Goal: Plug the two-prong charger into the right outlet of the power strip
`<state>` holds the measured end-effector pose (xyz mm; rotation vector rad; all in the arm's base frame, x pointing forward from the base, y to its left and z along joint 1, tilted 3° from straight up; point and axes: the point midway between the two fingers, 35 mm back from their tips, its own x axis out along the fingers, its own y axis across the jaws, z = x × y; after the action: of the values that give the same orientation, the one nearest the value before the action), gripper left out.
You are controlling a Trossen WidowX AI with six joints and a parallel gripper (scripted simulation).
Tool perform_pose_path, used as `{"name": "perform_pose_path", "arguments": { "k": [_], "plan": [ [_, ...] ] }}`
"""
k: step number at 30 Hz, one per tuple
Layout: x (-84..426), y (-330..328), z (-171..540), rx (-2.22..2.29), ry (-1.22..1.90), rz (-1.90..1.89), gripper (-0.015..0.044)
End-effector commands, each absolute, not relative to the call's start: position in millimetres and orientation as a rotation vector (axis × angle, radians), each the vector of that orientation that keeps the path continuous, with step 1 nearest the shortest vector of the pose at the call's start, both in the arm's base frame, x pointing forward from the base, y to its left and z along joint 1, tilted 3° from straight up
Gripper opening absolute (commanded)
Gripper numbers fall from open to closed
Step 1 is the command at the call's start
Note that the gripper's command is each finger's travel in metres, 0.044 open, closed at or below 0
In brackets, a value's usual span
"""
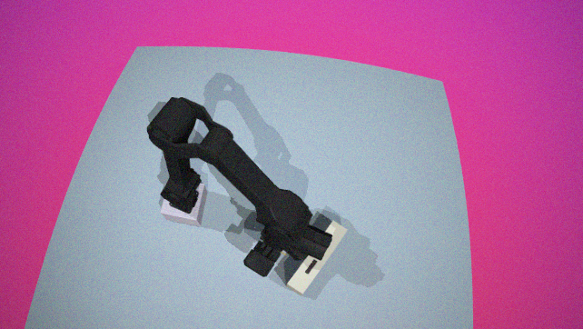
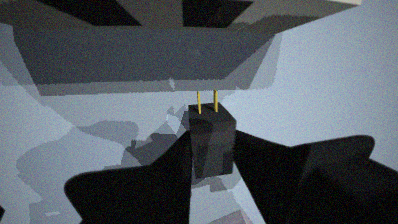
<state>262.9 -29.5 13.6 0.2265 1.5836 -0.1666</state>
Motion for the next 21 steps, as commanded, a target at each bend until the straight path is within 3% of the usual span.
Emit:
{"name": "perform_pose_path", "arguments": {
  "k": [1,21],
  "plan": [
    [269,-31,14,0.241,1.582,-0.172,0.0000],
    [291,-39,13,0.275,1.578,-0.203,0.0000]
  ]
}}
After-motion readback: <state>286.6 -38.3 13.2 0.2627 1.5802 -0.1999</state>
